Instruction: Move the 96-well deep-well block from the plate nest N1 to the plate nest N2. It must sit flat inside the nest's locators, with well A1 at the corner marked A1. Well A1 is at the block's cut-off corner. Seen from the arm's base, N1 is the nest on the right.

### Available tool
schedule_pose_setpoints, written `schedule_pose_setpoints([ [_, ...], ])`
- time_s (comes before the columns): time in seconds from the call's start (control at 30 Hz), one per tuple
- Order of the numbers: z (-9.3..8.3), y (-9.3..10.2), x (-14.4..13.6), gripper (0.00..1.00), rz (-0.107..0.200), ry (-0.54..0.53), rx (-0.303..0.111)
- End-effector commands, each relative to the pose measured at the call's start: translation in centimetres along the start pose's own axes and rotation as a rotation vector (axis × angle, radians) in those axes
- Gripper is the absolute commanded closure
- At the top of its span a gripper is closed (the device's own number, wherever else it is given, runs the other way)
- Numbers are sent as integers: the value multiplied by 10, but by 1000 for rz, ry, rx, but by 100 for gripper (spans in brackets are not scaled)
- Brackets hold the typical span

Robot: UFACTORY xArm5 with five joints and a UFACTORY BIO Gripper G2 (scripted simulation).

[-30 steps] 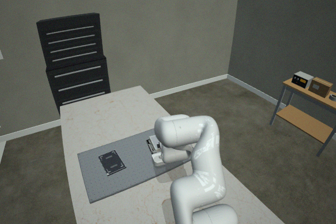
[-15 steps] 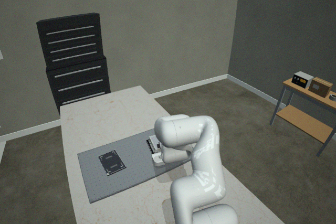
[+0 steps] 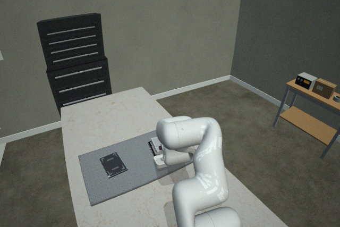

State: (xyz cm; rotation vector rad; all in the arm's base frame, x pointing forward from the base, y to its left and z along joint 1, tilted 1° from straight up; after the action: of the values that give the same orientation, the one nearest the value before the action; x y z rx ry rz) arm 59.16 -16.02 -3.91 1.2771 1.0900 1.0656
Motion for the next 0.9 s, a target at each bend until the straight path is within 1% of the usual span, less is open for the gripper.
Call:
schedule_pose_setpoints([
  [0.0,1,2,0,100,-13,0,-2],
  [0.7,1,2,0,100,-13,0,-2],
  [0.87,1,5,0,100,-13,0,-2],
])
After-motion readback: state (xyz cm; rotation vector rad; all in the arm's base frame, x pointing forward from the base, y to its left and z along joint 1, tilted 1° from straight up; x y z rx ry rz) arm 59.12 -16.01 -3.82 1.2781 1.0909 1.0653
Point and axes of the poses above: the point midway between the two finger pads, its own z axis out along the fingers, its own x axis across the jaws, y = z × x, the point moved 3 cm from there along -z, back along the fingers, and after that the axes turned 1 degree about -z, right-handed, at the moved point
